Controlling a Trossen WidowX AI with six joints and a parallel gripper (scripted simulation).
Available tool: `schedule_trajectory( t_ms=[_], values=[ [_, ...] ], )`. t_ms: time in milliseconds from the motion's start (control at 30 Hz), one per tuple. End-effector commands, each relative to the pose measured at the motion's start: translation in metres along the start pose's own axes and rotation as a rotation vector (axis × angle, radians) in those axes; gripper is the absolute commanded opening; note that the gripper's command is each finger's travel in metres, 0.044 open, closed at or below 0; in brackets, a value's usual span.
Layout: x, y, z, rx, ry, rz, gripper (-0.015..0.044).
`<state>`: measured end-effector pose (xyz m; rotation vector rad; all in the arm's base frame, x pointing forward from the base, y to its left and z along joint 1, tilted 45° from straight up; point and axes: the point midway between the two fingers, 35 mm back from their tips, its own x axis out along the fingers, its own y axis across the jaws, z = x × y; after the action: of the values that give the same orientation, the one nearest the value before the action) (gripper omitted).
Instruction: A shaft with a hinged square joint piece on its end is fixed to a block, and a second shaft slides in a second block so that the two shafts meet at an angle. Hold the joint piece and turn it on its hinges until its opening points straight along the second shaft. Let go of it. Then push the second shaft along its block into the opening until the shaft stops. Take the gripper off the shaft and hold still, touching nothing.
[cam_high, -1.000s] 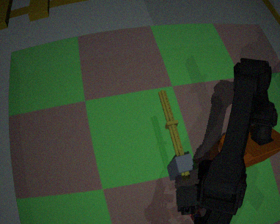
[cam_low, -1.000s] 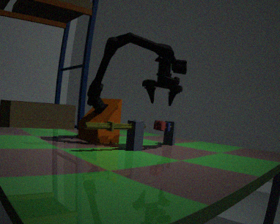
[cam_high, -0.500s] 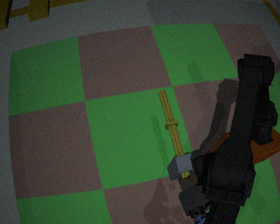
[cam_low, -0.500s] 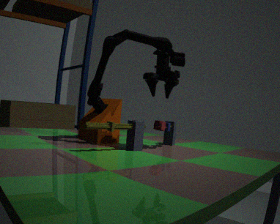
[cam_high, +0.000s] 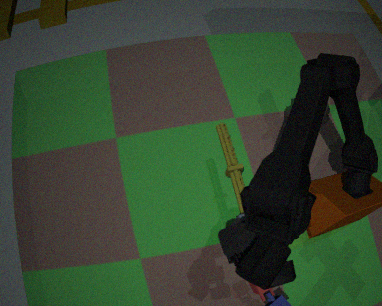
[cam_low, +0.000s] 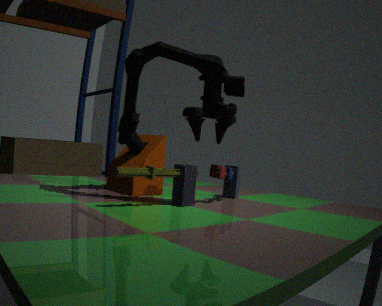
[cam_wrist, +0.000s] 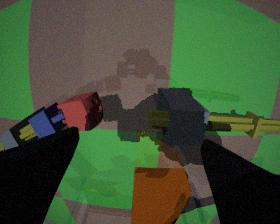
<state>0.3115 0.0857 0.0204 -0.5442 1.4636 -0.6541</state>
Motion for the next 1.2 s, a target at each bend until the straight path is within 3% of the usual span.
schedule_trajectory(
  t_ms=[0, 1167],
  values=[
    [0.003, -0.002, 0.000, 0.084, -0.009, -0.017, 0.0440],
    [0.018, 0.003, -0.002, 1.031, -0.122, -0.115, 0.0440]
  ],
)
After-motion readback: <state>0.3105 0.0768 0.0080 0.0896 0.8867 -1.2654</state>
